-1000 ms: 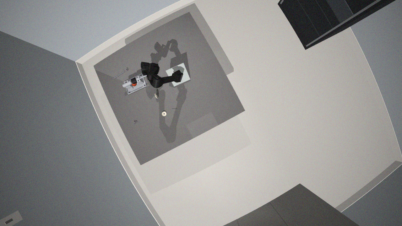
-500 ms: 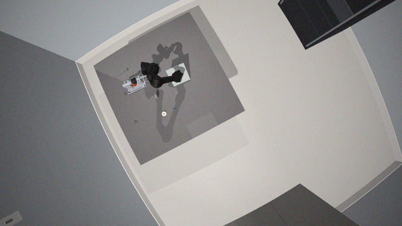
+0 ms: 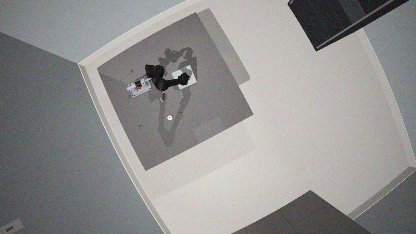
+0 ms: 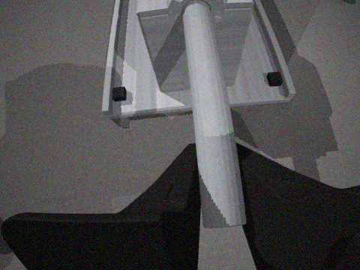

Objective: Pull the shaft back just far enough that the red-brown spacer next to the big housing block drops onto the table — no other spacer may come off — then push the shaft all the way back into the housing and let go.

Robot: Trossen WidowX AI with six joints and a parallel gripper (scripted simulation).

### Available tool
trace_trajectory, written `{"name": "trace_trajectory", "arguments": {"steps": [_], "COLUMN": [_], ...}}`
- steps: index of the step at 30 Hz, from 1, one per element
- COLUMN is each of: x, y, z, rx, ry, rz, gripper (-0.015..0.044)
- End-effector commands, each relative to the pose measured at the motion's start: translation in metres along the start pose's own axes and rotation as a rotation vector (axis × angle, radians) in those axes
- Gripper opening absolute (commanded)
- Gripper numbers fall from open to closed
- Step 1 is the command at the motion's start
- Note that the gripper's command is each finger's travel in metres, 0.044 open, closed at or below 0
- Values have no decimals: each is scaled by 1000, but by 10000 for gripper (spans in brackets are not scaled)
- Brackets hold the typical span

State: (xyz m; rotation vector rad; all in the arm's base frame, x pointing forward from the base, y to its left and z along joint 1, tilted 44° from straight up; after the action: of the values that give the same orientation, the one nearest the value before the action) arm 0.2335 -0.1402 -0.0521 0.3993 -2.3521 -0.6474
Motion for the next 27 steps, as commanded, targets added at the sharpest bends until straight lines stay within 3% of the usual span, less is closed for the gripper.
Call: {"name": "trace_trajectory", "arguments": {"steps": [1, 27], "x": [-2, -8], "y": [-1, -2], "z": [-3, -9], "rx": [4, 5], "ry": [-2, -2], "rz": [2, 2], "gripper": [0, 0]}}
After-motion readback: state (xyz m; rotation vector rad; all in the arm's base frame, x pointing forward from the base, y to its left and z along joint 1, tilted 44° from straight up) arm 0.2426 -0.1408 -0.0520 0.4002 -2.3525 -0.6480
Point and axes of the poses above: the point midway between the two fingers, 35 mm back from their tips, its own x axis back along the fingers, its own y axis across the jaws, z = x × y, the point moved 8 cm from there along x, back along the fingers, and after that the axes turned 14 degrees about x, right-handed, at the moved point
